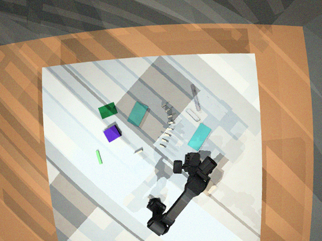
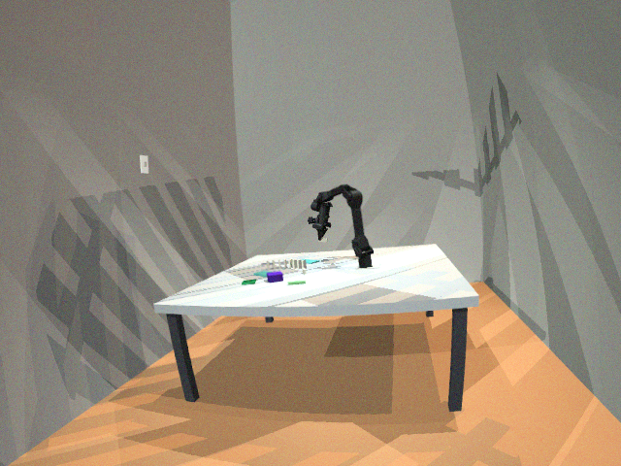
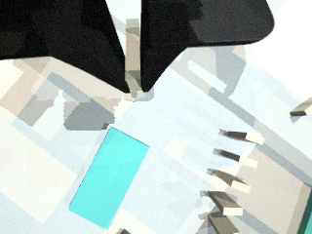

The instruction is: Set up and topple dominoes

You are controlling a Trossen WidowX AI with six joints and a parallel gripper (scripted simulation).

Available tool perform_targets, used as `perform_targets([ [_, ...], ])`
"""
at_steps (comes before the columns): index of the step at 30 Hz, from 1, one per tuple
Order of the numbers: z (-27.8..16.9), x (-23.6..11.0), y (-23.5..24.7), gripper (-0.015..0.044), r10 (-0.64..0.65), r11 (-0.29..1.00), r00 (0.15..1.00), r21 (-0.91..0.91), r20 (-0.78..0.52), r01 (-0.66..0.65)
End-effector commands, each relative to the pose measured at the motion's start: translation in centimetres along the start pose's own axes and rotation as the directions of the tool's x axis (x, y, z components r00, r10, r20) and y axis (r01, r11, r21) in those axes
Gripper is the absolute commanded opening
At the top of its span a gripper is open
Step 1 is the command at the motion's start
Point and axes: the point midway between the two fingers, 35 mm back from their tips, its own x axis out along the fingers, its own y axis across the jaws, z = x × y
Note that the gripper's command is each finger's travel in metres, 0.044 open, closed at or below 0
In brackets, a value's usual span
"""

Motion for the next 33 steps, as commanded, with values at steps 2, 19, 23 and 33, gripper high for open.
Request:
perform_targets([
  [2,0.5,0.8,-0.7,0.0026,0.004,0.999,0.994,0.050,0.110,-0.010],
  [19,1.5,2.0,-3.1,0.0026,-0.011,0.989,0.900,0.138,0.437,-0.055],
  [23,1.5,2.1,-3.5,0.0026,-0.016,0.987,0.863,0.145,0.504,-0.066],
  [33,0.9,1.7,-4.3,0.0026,-0.034,0.988,0.761,0.138,0.648,-0.074],
])
